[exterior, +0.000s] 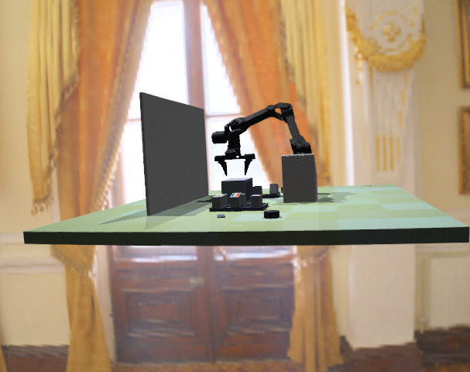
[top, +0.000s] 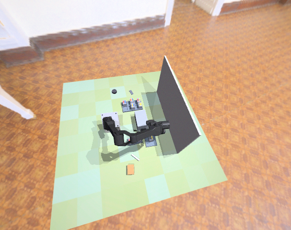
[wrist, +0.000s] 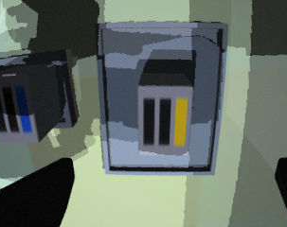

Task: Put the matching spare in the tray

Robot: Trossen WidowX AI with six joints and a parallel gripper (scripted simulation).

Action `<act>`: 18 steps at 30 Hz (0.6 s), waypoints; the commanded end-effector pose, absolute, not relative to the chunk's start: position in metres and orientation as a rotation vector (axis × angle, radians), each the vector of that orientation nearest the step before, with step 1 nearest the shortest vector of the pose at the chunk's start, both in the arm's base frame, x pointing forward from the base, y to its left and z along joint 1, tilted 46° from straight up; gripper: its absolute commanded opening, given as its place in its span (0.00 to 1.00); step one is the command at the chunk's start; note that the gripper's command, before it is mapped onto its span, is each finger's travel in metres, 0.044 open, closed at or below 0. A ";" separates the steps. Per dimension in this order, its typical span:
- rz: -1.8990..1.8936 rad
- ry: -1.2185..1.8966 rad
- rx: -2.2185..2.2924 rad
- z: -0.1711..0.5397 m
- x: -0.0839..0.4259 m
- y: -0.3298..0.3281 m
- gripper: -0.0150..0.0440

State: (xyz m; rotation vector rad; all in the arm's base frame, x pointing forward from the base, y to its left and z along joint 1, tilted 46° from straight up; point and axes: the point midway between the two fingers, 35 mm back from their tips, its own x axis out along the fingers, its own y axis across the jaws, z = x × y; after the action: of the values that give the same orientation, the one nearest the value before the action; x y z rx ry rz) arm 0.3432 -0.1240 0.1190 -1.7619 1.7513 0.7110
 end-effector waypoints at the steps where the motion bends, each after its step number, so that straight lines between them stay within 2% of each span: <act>1: 0.697 1.754 -1.764 0.140 0.339 -0.107 1.00; 18: 0.701 1.742 -1.771 0.137 0.342 -0.108 1.00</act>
State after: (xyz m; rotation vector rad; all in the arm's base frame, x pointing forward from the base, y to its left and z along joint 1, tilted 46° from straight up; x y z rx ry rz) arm 0.3413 -0.1083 0.1369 -1.7678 1.7438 0.6980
